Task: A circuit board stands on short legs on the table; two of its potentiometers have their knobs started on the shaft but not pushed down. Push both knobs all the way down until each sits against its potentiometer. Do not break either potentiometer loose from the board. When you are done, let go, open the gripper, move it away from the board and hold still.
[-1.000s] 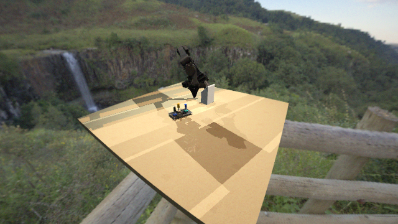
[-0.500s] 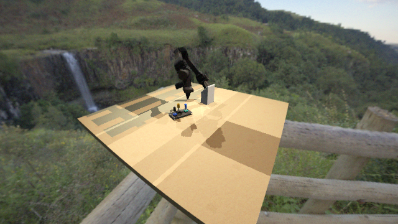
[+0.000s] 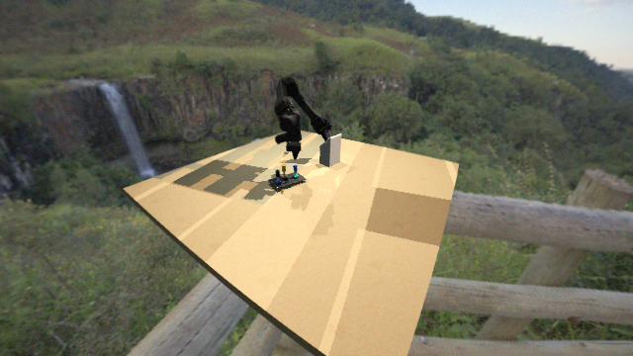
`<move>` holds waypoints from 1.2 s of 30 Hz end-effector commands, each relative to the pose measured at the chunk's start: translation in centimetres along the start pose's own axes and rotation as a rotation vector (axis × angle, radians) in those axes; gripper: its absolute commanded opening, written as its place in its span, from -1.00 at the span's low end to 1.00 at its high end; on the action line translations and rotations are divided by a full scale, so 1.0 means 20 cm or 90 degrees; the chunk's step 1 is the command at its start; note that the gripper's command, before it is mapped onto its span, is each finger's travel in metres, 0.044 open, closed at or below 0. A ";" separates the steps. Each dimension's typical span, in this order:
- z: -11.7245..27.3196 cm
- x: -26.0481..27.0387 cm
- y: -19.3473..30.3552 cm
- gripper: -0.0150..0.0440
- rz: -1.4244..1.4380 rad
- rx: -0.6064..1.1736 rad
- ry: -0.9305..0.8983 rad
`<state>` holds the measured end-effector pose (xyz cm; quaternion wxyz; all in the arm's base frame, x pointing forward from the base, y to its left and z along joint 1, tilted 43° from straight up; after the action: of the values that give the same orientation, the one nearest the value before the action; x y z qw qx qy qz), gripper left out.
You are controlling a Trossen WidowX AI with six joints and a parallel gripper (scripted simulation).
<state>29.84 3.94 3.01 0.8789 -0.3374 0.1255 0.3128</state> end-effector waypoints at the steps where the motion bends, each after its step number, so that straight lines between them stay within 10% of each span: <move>1: -0.03 0.00 0.00 -0.49 0.003 -0.003 0.000; 36: -0.15 0.00 0.00 -0.49 0.003 -0.004 0.001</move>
<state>29.78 2.02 0.97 0.8789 -0.3385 0.1250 0.3120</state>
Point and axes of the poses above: the point midway between the two fingers, 35 mm back from their tips, its own z axis back along the fingers, its own x axis across the jaws, y = z × x, the point moved 4 cm from there along z, back along the fingers, and after that the axes turned 2 degrees about -z, right-handed, at the moved point
